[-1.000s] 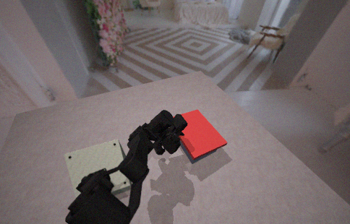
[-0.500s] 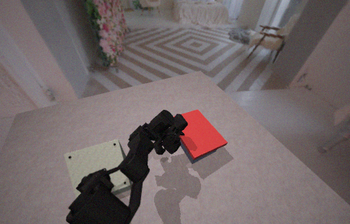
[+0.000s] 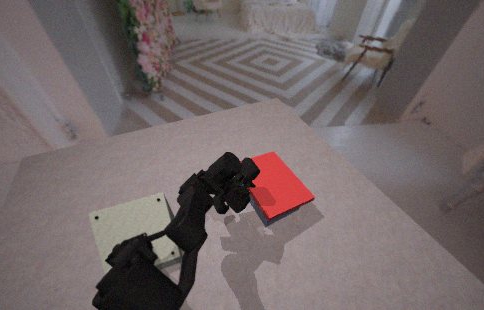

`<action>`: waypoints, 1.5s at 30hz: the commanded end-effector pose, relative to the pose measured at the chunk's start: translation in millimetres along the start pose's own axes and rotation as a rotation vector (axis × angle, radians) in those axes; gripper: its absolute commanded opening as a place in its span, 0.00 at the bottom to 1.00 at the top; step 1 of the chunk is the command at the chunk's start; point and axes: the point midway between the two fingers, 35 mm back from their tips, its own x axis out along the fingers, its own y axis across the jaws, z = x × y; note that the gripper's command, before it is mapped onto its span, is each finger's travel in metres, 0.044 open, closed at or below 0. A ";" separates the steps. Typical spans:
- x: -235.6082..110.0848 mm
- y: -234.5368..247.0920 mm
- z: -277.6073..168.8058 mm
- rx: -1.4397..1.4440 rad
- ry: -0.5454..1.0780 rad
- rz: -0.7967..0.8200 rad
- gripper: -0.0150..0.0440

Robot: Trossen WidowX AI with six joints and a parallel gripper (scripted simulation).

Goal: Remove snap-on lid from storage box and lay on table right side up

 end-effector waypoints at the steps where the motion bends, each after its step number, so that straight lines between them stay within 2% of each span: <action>1: 0.7 0.3 -0.4 -0.002 0.002 0.000 0.25; 20: 0.7 1.5 0.1 -0.001 0.003 0.001 0.25; 45: -16.1 30.3 0.1 -0.002 0.006 0.001 0.25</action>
